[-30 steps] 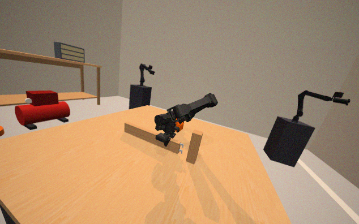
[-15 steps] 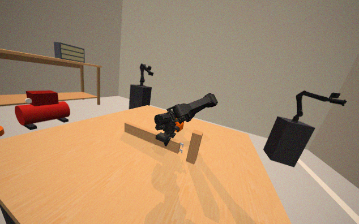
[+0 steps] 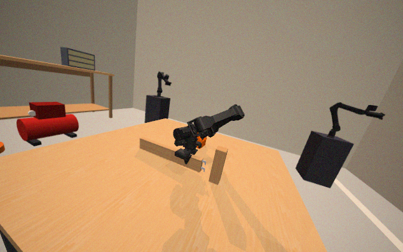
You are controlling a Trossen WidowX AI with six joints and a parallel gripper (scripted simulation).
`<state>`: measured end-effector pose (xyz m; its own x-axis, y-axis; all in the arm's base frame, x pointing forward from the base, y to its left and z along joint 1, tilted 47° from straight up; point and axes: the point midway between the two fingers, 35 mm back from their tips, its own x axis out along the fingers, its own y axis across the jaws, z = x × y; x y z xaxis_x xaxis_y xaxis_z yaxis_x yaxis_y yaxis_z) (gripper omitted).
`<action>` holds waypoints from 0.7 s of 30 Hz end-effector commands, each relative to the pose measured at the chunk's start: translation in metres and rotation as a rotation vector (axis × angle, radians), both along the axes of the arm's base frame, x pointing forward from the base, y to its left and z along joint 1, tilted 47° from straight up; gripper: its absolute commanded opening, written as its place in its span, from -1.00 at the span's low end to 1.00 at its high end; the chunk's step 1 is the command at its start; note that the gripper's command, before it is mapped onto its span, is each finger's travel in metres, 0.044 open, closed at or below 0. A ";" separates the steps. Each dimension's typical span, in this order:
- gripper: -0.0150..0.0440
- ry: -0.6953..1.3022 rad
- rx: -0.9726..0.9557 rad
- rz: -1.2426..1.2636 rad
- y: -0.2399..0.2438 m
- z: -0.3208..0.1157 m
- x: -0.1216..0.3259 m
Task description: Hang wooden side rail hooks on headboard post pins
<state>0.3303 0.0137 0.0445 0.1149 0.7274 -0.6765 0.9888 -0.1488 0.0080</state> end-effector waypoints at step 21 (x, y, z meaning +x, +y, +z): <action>-0.49 -0.006 -0.009 -0.014 -0.008 0.006 0.000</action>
